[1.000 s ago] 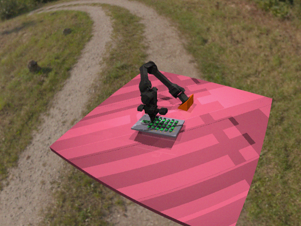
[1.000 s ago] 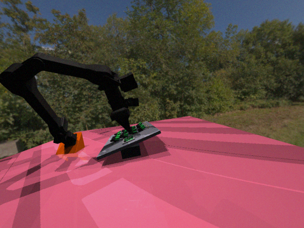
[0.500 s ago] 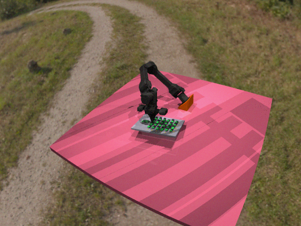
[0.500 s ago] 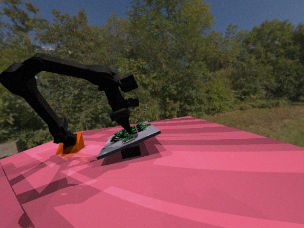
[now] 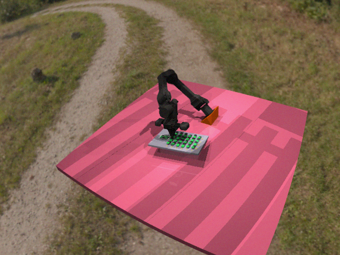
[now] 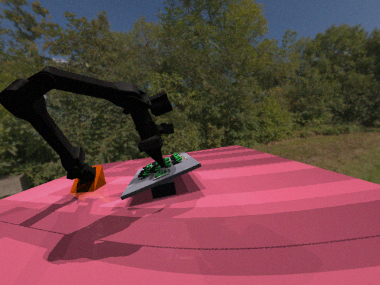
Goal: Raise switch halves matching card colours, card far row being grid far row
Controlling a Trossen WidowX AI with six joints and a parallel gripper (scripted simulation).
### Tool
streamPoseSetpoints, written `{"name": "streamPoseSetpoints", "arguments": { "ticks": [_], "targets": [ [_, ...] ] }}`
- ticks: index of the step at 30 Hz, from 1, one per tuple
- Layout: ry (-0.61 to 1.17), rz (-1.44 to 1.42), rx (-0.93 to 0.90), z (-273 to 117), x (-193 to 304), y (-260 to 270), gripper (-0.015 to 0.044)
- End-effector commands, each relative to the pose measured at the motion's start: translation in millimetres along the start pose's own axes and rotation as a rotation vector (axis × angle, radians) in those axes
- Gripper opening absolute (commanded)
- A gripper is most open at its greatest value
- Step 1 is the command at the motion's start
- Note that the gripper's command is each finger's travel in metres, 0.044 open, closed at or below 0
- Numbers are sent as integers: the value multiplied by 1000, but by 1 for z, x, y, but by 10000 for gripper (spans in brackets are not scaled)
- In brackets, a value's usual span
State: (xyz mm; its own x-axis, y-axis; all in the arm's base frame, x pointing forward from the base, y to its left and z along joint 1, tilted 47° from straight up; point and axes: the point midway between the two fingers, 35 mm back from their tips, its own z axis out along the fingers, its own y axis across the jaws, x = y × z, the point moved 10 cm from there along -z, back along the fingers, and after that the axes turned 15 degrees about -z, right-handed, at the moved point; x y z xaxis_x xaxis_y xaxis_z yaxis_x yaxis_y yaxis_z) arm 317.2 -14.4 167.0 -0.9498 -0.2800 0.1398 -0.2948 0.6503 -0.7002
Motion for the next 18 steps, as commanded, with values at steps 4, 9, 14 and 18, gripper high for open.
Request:
{"name": "streamPoseSetpoints", "arguments": {
  "ticks": [4,9,14,18],
  "targets": [
    [-1,-4,2,1,0,0,0],
    [-1,-4,2,2,0,0,0],
    [-1,-4,2,2,0,0,0],
    [11,-2,-7,-30,-5,0,0]
  ]
}}
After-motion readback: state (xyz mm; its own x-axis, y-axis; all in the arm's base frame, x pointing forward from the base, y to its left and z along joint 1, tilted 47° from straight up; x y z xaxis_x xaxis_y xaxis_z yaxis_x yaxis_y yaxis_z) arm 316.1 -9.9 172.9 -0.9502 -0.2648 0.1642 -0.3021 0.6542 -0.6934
